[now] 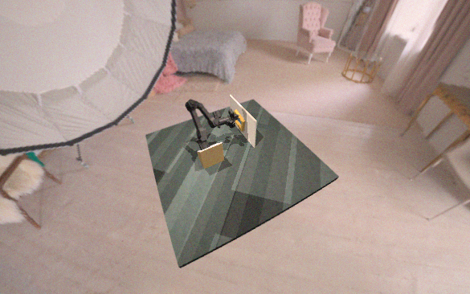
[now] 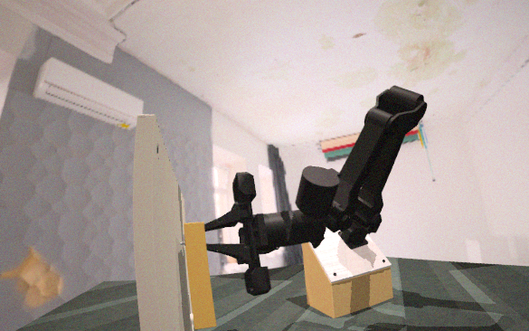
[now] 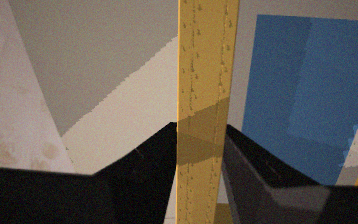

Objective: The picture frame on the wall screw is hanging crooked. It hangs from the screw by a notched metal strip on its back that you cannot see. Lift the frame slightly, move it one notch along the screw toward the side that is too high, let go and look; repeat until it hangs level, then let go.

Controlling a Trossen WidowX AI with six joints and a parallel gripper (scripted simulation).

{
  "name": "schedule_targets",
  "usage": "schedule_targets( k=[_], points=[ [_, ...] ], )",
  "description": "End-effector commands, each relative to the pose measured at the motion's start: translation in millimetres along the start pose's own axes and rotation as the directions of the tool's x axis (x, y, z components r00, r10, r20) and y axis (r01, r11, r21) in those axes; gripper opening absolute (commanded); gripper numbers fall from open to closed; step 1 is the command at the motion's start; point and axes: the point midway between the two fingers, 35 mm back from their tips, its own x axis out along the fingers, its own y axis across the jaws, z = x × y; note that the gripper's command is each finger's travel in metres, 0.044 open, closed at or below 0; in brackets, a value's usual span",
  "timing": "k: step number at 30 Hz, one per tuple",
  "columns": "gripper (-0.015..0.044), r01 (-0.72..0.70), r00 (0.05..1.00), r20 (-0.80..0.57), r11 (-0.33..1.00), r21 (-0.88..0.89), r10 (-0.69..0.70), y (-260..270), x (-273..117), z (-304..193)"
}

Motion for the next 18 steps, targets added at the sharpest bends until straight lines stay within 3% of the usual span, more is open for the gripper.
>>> schedule_targets(
  k=[1, 18],
  points=[
    [0.0000, -0.020, 1.000, -0.002, 1.000, 0.001, 0.020, 4.9, 0.9, -2.5],
    [0.0000, -0.020, 1.000, -0.002, 1.000, 0.001, 0.020, 4.7, 0.9, -6.7]
  ],
)
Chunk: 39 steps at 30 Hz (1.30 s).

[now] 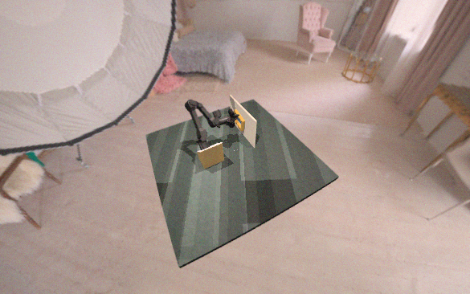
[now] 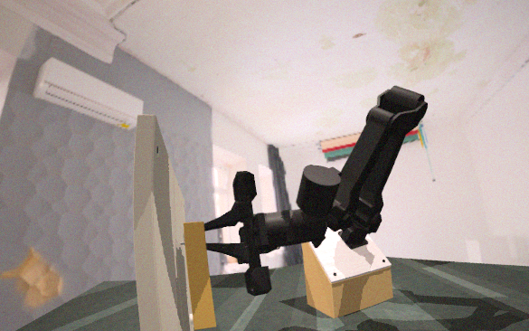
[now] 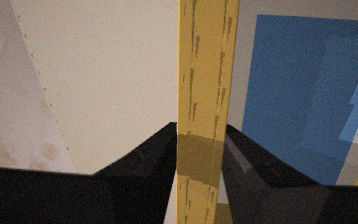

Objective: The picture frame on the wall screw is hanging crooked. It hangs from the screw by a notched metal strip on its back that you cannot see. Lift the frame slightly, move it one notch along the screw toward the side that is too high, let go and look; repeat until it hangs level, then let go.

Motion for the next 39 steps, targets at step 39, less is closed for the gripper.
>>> schedule_targets(
  k=[39],
  points=[
    [0.0000, -0.020, 1.000, -0.006, 1.000, 0.003, 0.020, 0.6, 1.1, -4.6]
  ],
)
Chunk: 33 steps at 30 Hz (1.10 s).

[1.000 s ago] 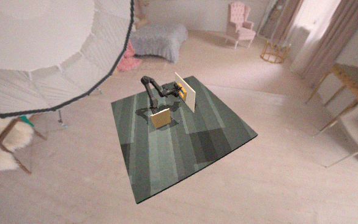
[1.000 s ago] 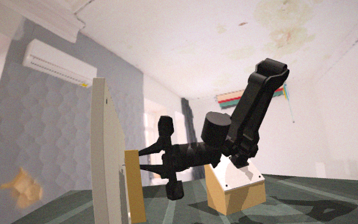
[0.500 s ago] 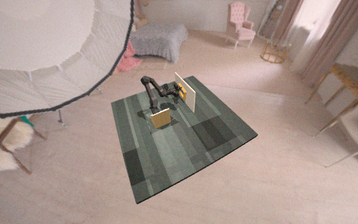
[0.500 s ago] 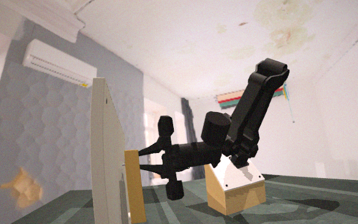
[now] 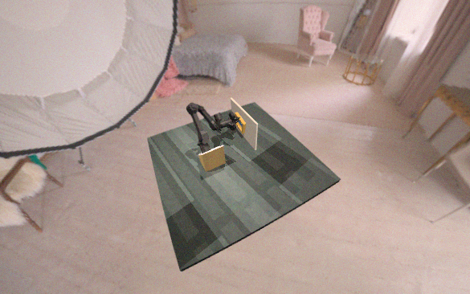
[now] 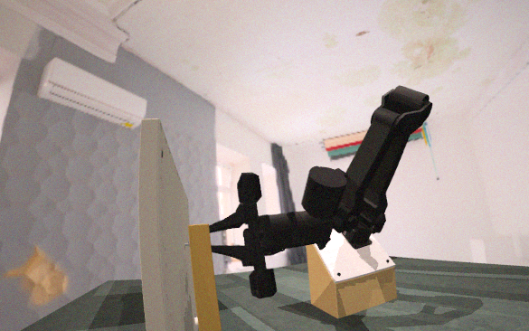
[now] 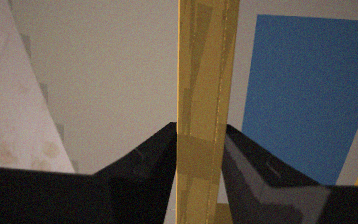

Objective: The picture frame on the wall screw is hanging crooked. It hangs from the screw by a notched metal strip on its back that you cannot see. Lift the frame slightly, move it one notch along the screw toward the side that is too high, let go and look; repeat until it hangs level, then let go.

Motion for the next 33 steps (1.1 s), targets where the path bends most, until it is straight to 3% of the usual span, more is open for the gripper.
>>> schedule_targets(
  k=[1, 33],
  points=[
    [0.0000, -0.019, 1.000, 0.003, 1.000, 0.000, 0.019, 2.7, 0.9, -0.3],
    [0.0000, -0.018, 1.000, 0.003, 1.000, 0.003, 0.018, -3.8, 0.7, 0.7]
  ],
)
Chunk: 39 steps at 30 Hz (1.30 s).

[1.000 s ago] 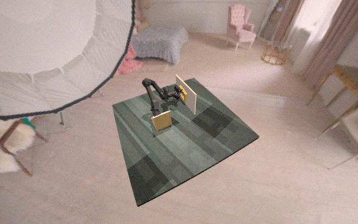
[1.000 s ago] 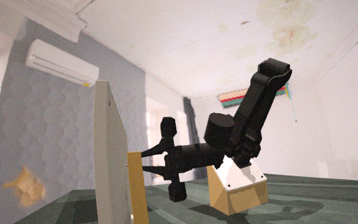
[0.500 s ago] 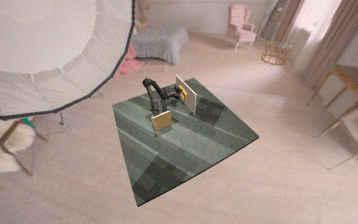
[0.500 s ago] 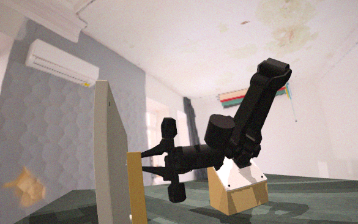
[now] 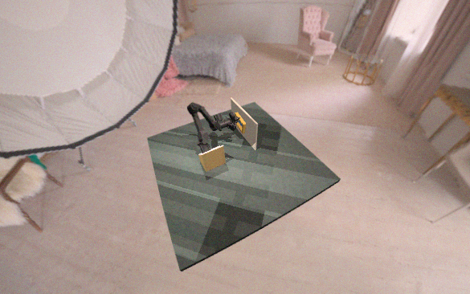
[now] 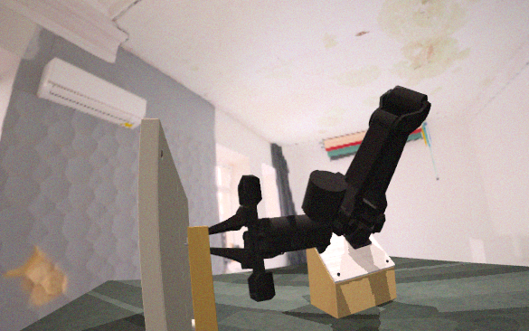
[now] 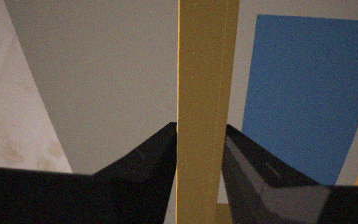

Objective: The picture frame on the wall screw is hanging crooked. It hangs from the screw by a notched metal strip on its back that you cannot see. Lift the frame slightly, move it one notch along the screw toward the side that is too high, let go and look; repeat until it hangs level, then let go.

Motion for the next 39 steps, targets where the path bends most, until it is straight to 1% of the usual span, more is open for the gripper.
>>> schedule_targets(
  k=[1, 10, 14, 38, 39],
  points=[
    [0.0000, 0.001, 1.000, 0.000, 1.000, -0.003, -0.001, -0.2, 0.0, 0.0],
    [0.0000, 0.000, 1.000, 0.000, 1.000, -0.005, 0.000, -0.5, 0.0, 0.0],
    [0.0000, 0.000, 1.000, 0.000, 0.998, -0.069, 0.000, -0.6, 0.0, 0.0],
    [0.0000, 0.000, 1.000, 0.000, 0.982, -0.187, 0.000, -1.3, -0.1, -0.2],
    [0.0026, 0.001, 1.000, 0.000, 0.985, -0.170, -0.001, -1.1, -0.1, 0.0]
  ],
)
